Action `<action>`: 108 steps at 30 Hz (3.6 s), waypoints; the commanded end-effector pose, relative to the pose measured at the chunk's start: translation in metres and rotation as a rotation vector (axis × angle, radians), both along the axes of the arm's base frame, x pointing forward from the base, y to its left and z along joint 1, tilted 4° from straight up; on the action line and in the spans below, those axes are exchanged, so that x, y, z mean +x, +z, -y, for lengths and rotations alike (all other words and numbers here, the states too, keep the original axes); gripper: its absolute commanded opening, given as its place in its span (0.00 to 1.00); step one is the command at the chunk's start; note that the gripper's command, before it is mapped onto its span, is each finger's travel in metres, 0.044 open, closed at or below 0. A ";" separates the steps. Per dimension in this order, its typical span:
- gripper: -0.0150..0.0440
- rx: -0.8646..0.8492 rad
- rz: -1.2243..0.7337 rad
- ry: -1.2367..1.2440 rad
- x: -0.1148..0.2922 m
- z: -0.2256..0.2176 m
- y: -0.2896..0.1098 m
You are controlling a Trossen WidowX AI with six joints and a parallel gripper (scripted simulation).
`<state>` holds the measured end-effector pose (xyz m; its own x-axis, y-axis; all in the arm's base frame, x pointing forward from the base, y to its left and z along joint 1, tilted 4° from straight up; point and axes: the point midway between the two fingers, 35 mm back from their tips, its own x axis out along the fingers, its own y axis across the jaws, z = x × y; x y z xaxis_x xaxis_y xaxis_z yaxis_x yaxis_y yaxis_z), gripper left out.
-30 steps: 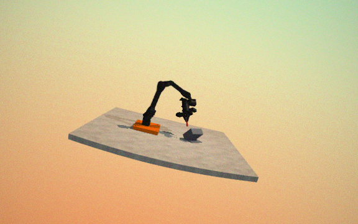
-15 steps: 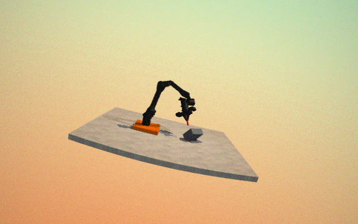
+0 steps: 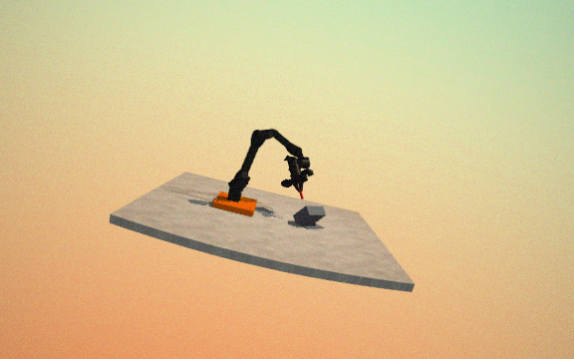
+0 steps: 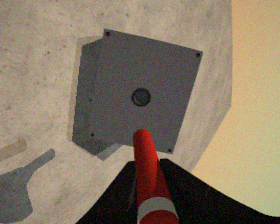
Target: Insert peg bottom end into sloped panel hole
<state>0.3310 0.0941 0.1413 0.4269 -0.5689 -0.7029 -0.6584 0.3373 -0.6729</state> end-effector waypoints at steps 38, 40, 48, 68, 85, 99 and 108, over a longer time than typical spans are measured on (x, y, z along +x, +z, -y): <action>0.25 -0.028 0.071 0.033 0.025 0.011 -0.032; 0.25 -0.028 0.075 0.032 0.025 0.012 -0.033; 0.25 -0.026 0.078 0.029 0.027 0.014 -0.036; 0.25 -0.023 0.088 0.026 0.037 0.025 -0.047; 0.25 -0.021 0.094 0.025 0.037 0.023 -0.045; 0.25 -0.022 0.094 0.025 0.036 0.025 -0.049; 0.25 -0.022 0.094 0.025 0.037 0.028 -0.051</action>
<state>0.3684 0.0682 0.0925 0.5081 -0.5712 -0.6447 -0.5940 0.3096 -0.7425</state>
